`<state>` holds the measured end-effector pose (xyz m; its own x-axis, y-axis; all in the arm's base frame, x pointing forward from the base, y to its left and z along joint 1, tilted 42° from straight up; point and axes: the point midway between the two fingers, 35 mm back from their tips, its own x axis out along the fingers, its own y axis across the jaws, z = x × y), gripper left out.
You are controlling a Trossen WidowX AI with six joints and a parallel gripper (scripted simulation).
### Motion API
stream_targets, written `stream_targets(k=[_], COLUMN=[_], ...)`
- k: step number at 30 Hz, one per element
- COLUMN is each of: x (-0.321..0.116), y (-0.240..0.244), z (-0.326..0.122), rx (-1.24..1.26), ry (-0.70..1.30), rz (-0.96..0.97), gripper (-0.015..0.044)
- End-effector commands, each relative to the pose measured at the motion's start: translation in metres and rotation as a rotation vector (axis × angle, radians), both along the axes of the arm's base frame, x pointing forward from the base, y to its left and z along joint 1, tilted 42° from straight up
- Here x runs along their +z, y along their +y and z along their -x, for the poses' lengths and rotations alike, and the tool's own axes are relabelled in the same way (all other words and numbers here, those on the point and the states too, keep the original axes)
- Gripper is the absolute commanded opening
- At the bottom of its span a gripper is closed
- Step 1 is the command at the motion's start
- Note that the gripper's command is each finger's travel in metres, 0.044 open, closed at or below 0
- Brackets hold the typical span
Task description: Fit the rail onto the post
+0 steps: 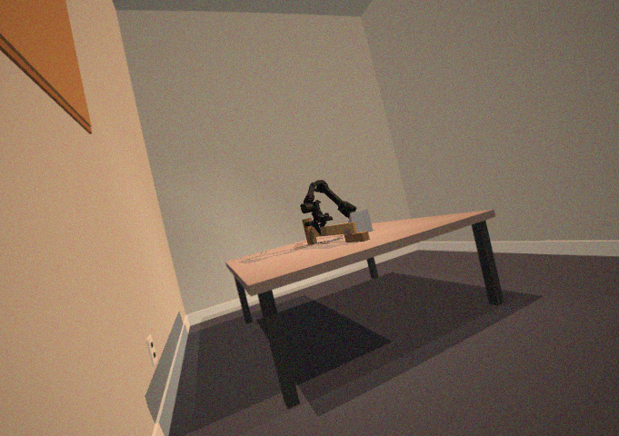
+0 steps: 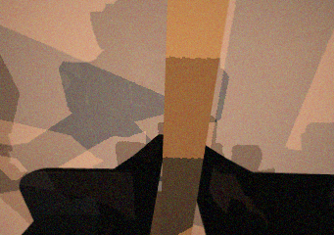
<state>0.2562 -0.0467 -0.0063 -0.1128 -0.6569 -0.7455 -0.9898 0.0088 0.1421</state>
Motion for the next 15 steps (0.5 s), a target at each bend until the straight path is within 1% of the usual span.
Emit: stream_targets(k=[1,15], x=[0.002,0.0043], y=[-0.0005,-0.0043], z=[-0.0009,-0.0014], rx=[0.004,0.004], ry=[0.0,0.0], rz=[-0.003,-0.002], gripper=[0.0,0.0])
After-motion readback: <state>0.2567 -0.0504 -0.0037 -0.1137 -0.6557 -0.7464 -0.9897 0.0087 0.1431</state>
